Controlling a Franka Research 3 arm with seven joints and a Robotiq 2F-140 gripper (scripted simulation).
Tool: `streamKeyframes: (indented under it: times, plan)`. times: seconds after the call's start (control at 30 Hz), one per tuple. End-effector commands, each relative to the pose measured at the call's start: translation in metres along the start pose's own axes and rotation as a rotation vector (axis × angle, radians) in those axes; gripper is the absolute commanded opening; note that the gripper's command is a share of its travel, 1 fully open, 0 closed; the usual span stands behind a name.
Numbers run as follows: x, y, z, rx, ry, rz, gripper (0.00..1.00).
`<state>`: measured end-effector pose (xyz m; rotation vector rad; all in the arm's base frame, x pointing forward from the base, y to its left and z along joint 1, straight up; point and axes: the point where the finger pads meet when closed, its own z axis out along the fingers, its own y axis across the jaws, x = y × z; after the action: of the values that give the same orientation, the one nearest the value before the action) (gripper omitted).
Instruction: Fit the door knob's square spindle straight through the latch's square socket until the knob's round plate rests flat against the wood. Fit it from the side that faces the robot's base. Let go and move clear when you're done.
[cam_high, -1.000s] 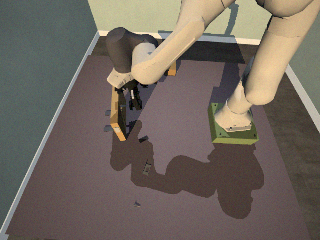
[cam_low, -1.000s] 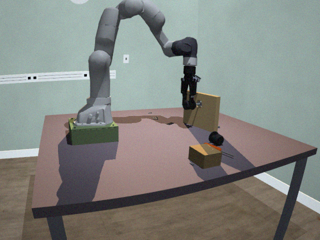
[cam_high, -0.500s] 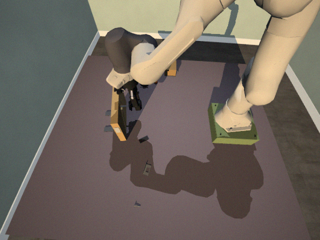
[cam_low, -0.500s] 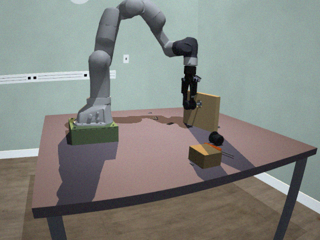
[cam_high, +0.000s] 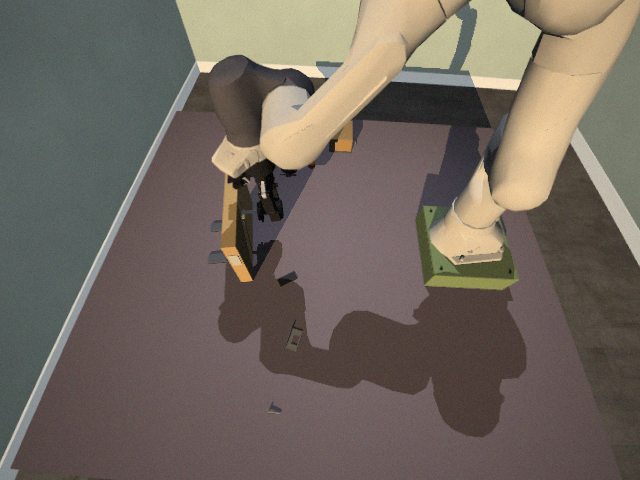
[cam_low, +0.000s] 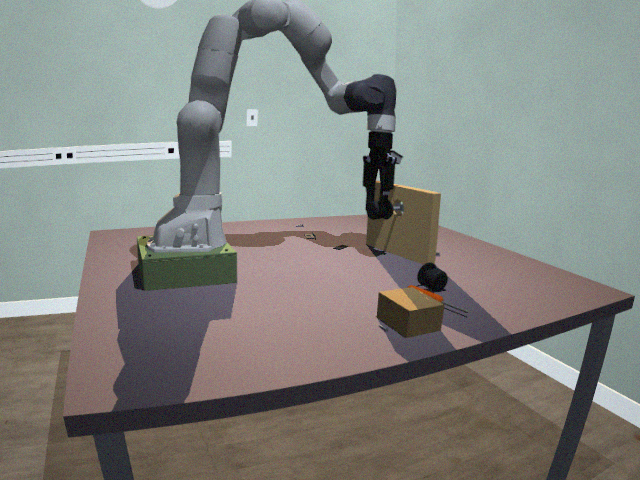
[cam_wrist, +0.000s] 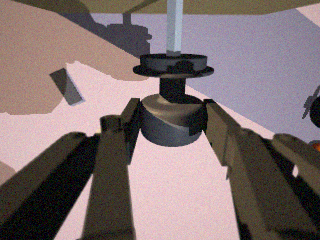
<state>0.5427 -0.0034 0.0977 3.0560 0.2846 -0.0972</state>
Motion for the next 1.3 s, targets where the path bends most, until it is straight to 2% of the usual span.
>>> streamKeyframes:
  times: [0.0,1.27]
  plan:
    - [0.0021,-0.0001,-0.0018,-0.003,0.003,0.001,0.42]
    - [0.0117,0.0,-0.0025,-0.003,0.003,0.001,0.42]
